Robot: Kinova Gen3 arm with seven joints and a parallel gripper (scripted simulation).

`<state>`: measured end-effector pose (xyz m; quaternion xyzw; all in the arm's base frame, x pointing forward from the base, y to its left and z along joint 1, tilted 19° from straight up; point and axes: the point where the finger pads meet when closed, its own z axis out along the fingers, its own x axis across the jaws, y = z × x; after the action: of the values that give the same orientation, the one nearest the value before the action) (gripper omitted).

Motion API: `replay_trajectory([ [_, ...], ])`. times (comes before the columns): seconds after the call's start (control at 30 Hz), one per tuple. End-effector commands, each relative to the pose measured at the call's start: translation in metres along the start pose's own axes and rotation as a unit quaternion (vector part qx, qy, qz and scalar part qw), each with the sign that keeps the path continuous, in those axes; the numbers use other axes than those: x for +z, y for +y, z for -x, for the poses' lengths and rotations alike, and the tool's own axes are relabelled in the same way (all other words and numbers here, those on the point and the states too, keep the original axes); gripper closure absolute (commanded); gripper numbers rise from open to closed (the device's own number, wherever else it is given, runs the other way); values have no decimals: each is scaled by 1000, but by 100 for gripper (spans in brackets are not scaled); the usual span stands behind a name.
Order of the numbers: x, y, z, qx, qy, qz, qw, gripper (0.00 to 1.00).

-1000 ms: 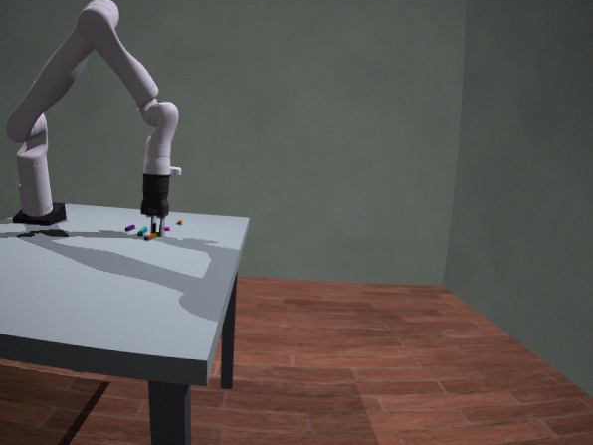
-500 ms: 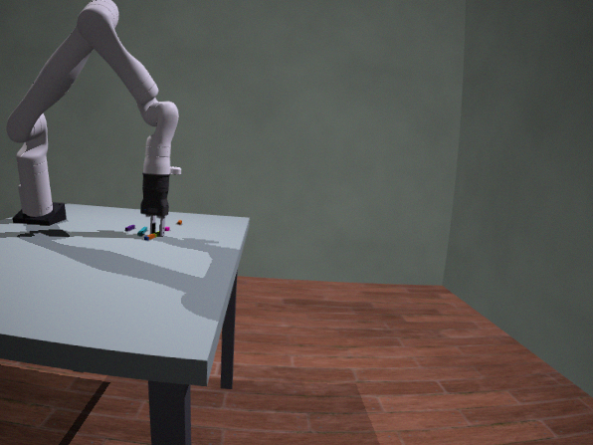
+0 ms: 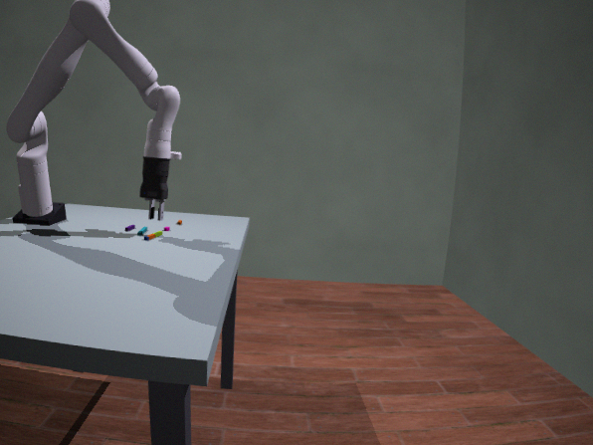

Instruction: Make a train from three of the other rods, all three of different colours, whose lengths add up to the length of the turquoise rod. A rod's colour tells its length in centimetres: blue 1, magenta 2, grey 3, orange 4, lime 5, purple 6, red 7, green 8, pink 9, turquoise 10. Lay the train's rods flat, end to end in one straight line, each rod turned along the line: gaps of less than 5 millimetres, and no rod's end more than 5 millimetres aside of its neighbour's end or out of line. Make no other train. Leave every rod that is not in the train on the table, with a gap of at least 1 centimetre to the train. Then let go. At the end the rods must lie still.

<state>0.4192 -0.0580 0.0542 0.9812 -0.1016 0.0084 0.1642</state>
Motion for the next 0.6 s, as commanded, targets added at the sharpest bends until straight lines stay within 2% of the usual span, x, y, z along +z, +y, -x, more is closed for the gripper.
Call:
replay_trajectory([
  [0.0, -21, 2, -8, 4, 13, 0, 1000, 46],
  [0.13, -37, 2, -7, 4, 13, 0, 1000, 46],
  [0.43, -44, 2, -7, 4, 13, 0, 1000, 46],
  [0.47, -44, 2, -7, 4, 13, 0, 1000, 0],
  [0.57, -44, 2, -7, 4, 13, 0, 1000, 0],
])
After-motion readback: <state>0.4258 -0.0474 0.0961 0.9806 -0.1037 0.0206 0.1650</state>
